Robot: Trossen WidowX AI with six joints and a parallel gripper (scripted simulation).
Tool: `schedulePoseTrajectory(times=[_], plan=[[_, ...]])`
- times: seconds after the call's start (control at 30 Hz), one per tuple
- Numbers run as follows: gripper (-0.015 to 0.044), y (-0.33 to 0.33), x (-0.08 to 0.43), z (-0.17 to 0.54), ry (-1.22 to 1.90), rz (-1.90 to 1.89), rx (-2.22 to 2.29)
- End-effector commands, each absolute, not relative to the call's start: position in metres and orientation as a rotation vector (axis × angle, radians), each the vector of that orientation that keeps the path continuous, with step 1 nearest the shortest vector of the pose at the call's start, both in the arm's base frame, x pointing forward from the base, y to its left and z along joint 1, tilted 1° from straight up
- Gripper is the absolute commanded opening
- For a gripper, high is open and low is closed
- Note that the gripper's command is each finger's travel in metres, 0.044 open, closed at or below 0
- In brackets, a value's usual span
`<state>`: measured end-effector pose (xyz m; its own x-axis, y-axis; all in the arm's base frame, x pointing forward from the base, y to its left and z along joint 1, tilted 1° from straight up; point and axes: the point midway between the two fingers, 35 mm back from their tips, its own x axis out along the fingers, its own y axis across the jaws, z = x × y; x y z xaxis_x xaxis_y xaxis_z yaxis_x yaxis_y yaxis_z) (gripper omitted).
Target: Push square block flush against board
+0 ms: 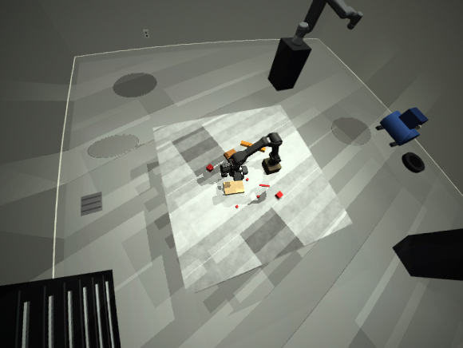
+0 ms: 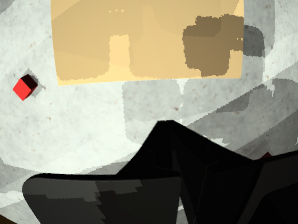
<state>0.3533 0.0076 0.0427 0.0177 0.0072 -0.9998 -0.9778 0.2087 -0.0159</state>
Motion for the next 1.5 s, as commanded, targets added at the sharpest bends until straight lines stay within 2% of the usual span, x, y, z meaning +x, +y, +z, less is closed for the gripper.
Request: schedulePoseTrajectory(times=[0.0,0.67,0.87,1.47], plan=[[0.0,0.003,0.352,0.042,1.282,1.05,-1.054],[0.0,-0.029,0.345,0.042,1.284,1.049,-1.056],[0.0,-0.026,0.346,0.092,1.284,1.049,-1.056],[0.0,-0.026,0.346,0.092,1.284,1.049,-1.056]])
